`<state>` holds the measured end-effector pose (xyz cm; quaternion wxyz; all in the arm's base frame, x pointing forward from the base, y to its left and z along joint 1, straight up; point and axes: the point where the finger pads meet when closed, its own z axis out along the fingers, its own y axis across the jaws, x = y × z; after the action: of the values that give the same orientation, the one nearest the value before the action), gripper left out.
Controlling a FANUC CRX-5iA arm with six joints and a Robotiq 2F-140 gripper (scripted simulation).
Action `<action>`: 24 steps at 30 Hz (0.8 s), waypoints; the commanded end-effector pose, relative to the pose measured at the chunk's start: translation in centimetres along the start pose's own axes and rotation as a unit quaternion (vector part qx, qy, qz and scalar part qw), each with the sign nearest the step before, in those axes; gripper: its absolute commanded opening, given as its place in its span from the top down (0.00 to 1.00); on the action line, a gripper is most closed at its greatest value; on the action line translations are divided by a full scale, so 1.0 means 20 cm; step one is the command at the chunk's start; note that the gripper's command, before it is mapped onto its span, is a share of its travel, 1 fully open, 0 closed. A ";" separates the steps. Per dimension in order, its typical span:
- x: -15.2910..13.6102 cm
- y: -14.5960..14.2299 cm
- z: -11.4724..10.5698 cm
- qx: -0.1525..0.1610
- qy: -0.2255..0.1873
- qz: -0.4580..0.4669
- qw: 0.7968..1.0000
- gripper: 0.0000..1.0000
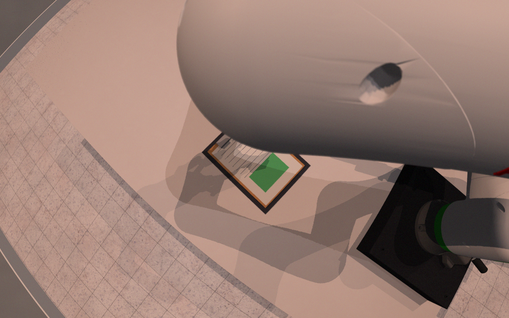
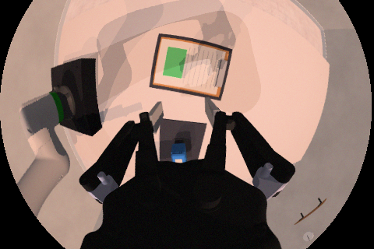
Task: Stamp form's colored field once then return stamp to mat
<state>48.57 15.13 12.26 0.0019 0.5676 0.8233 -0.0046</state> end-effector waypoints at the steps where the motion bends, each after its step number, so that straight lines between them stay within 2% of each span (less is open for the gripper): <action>1: -0.22 -0.03 0.04 -0.001 0.001 -0.001 1.000 0.49; 2: -0.22 -0.03 0.04 -0.001 0.001 -0.001 1.000 0.49; 9: -0.71 -0.11 0.12 -0.001 0.001 -0.001 1.000 0.49; 14: -0.98 -0.16 0.16 -0.001 0.001 -0.001 1.000 0.49; 17: -1.08 -0.17 0.18 -0.001 0.001 -0.001 1.000 0.49; 24: -1.12 -0.18 0.19 -0.001 0.001 -0.001 1.000 0.49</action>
<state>53.08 -7.00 8.72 0.0016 0.5666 0.8240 -0.0034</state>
